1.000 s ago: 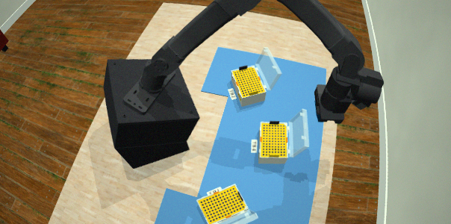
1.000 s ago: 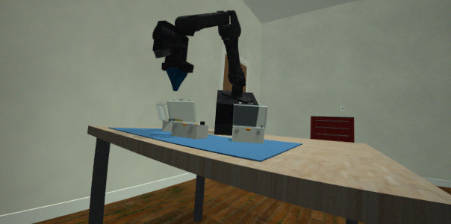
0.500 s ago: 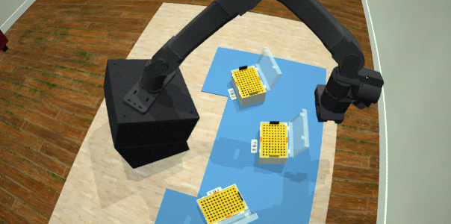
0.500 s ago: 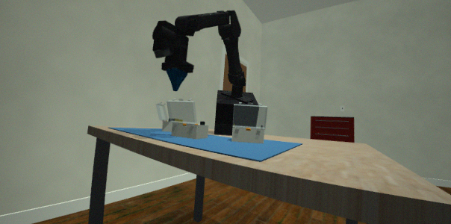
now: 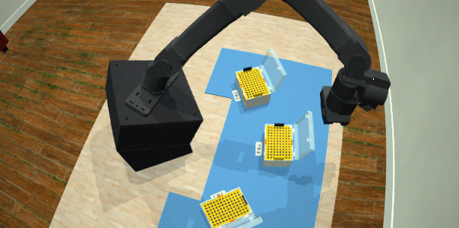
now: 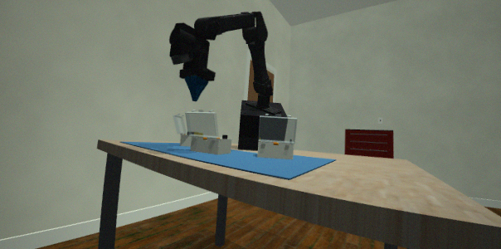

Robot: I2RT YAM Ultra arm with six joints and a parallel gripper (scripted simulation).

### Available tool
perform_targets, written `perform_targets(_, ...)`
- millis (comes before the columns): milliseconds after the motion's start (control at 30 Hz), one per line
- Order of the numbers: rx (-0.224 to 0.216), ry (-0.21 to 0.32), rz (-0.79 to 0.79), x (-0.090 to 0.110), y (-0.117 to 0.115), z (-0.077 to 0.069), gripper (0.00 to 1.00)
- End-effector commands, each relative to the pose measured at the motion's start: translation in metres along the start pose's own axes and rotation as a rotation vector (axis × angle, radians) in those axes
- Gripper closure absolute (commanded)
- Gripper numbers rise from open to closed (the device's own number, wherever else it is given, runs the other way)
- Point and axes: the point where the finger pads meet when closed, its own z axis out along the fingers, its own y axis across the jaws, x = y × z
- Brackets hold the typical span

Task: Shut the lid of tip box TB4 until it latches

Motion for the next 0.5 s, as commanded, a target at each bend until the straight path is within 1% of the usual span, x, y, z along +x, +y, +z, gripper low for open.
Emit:
perform_targets(0,0.021,-0.069,-0.01,-0.016,-0.006,-0.02,1.0)
perform_targets(100,0.021,-0.069,-0.01,-0.016,-0.006,-0.02,1.0)
perform_targets(133,0.019,-0.059,-0.004,-0.015,-0.008,-0.013,1.0)
perform_targets(200,0.019,-0.059,-0.004,-0.015,-0.008,-0.013,1.0)
perform_targets(233,0.013,-0.028,0.009,-0.007,-0.009,-0.001,1.0)
perform_targets(267,0.008,-0.004,0.018,0.001,-0.009,0.007,1.0)
perform_targets(300,0.007,0.0,0.017,0.002,-0.008,0.01,1.0)
perform_targets(367,0.005,0.001,0.009,0.001,-0.004,0.014,1.0)
perform_targets(467,0.004,-0.02,-0.003,-0.004,0.001,0.012,1.0)
